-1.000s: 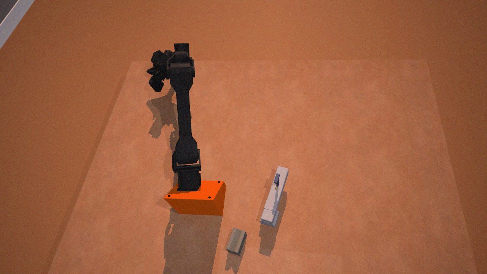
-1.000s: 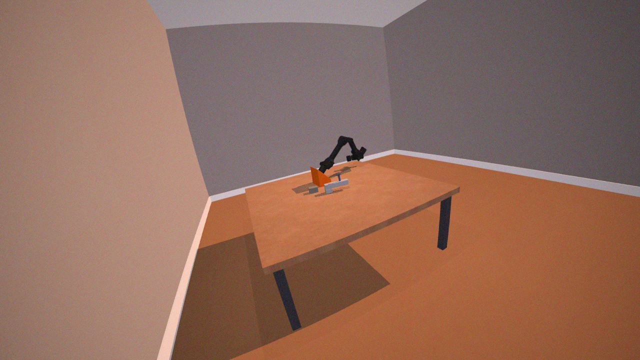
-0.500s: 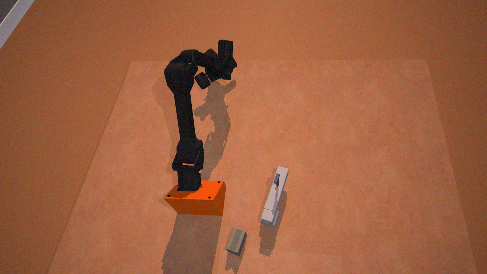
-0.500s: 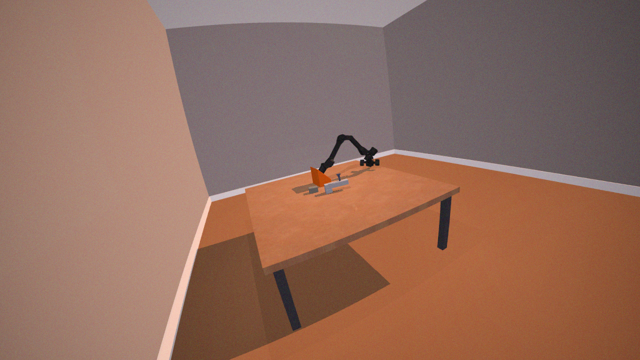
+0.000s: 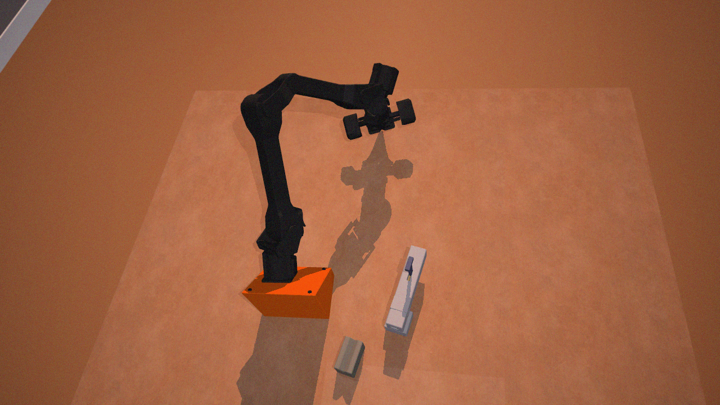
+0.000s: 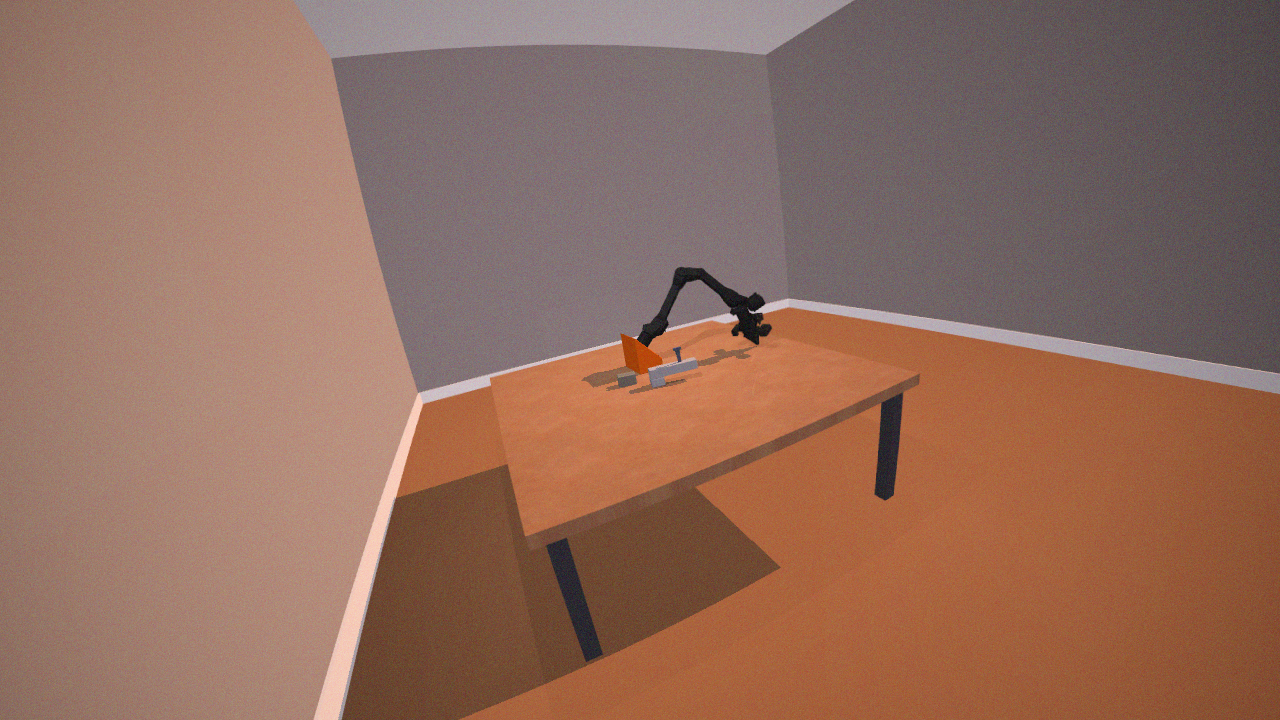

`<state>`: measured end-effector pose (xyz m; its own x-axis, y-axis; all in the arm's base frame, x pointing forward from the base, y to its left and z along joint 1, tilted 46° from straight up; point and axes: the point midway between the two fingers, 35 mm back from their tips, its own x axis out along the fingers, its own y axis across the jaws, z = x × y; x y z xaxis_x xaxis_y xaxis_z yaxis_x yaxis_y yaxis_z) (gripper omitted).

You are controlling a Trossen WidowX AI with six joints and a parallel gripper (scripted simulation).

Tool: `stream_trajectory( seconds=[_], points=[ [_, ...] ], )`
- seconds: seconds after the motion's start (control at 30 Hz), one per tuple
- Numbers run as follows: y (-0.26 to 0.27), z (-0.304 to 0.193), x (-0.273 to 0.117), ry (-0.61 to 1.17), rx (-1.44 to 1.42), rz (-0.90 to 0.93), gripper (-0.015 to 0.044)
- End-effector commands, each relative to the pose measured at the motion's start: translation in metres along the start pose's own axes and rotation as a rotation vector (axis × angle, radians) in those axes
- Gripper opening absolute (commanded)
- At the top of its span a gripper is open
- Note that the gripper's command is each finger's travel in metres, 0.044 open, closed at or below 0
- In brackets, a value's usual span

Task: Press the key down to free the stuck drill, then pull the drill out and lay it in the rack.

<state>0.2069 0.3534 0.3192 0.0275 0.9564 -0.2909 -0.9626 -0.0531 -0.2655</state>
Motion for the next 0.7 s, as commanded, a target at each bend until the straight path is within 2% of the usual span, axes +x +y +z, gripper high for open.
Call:
stream_trajectory(
  seconds=[0.0, 0.33, 0.67],
  points=[
    [-0.036, -0.056, -0.02, 0.133, 0.171, -0.081, 0.0],
    [-0.084, -0.184, -0.103, 0.364, 0.591, -0.254, 0.0],
    [-0.069, -0.299, -0.219, 0.495, 1.253, -0.415, 0.0]
  ],
)
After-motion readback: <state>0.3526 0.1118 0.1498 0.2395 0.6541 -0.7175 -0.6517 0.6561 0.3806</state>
